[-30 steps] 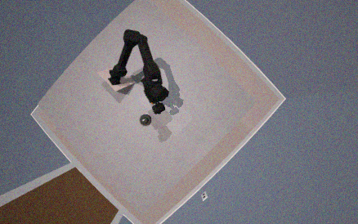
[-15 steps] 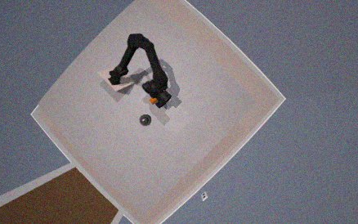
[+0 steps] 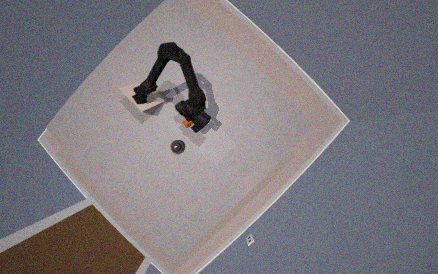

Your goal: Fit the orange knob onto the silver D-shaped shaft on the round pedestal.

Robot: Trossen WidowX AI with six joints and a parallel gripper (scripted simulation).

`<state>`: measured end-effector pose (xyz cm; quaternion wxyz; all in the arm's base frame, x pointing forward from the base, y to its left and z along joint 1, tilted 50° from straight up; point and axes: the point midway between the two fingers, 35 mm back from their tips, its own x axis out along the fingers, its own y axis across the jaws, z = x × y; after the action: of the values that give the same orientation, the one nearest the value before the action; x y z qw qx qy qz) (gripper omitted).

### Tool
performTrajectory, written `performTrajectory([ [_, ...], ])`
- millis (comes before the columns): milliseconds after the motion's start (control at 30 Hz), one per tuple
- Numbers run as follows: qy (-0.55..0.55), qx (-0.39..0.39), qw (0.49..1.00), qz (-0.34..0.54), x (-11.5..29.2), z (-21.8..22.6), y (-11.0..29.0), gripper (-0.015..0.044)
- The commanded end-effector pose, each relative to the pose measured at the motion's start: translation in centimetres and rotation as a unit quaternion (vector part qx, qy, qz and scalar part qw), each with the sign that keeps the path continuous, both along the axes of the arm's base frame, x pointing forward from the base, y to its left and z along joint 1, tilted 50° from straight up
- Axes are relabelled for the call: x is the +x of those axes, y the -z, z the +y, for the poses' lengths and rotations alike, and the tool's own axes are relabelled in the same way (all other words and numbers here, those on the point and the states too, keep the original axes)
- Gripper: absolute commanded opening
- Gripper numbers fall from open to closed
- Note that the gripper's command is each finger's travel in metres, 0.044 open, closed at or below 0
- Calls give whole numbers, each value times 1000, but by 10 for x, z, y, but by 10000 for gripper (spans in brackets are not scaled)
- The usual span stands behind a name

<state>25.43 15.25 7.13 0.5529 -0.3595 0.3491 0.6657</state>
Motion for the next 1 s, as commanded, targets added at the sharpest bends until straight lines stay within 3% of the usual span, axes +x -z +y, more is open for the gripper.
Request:
performTrajectory([
  [0, 1, -2, 1000, 2, -2, 5, 6, 440],
  [767, 1, -1, 1000, 2, -8, 31, 28, 440],
  [967, 1, -1, 1000, 2, -8, 31, 28, 282],
])
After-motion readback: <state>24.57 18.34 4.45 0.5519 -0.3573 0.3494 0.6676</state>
